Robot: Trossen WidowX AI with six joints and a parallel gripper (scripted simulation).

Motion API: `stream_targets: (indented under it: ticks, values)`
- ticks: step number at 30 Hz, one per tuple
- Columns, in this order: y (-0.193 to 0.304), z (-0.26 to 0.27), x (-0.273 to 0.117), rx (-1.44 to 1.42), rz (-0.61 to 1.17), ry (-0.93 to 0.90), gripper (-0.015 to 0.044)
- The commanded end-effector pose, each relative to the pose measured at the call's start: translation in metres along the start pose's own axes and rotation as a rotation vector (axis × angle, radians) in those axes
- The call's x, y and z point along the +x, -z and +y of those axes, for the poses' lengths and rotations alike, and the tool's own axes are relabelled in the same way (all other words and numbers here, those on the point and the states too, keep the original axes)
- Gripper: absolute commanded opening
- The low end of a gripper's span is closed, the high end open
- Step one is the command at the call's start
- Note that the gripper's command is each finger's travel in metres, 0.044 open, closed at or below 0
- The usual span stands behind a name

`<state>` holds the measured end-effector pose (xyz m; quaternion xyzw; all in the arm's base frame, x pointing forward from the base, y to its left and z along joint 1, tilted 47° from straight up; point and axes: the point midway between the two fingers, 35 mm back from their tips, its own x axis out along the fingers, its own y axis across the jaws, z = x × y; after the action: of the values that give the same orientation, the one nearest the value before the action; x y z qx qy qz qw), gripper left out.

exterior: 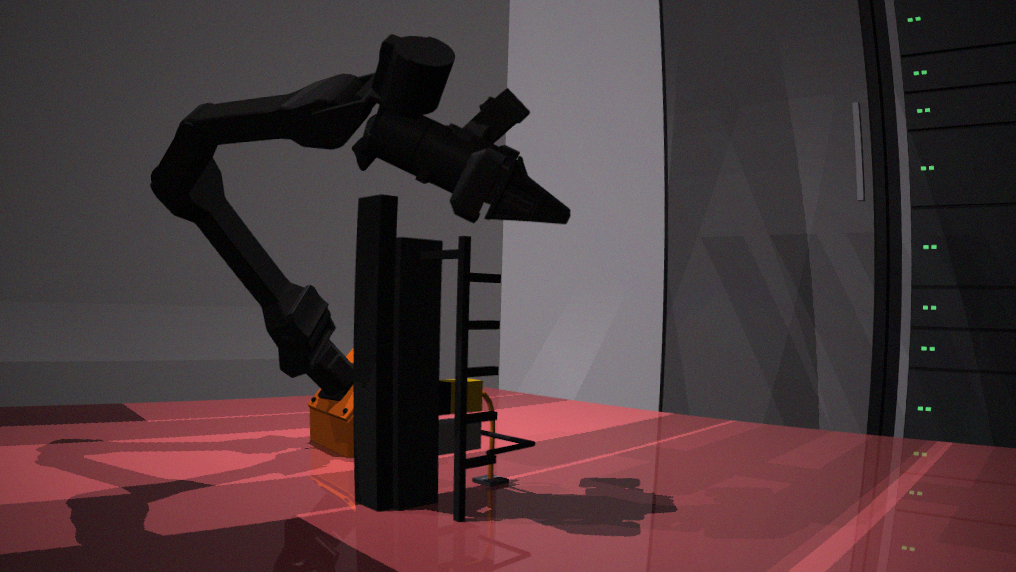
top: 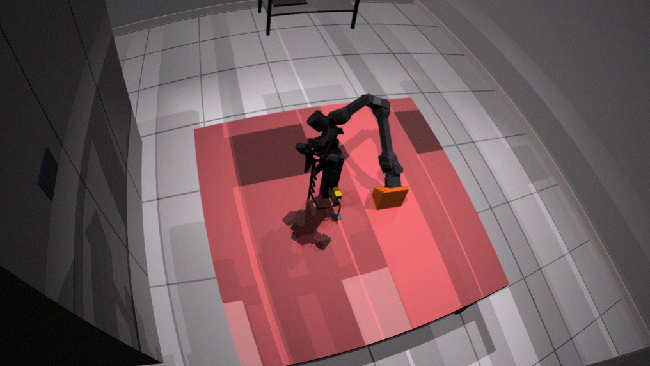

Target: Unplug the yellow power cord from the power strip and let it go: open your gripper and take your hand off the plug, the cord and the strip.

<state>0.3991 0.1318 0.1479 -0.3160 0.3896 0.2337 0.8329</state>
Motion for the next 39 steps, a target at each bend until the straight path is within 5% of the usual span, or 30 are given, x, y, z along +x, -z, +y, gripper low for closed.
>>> stream_targets:
  ticks: [1, 17, 39]
  values:
    - [0.021, 0.048, 0.027, -0.129, 0.193, -0.092, 0.0160]
    - [0.176, 0.087, 0.030, -0.895, 1.133, -0.298, 0.0160]
    - [0.178, 0.082, 0.026, -0.909, 1.145, -0.303, 0.0160]
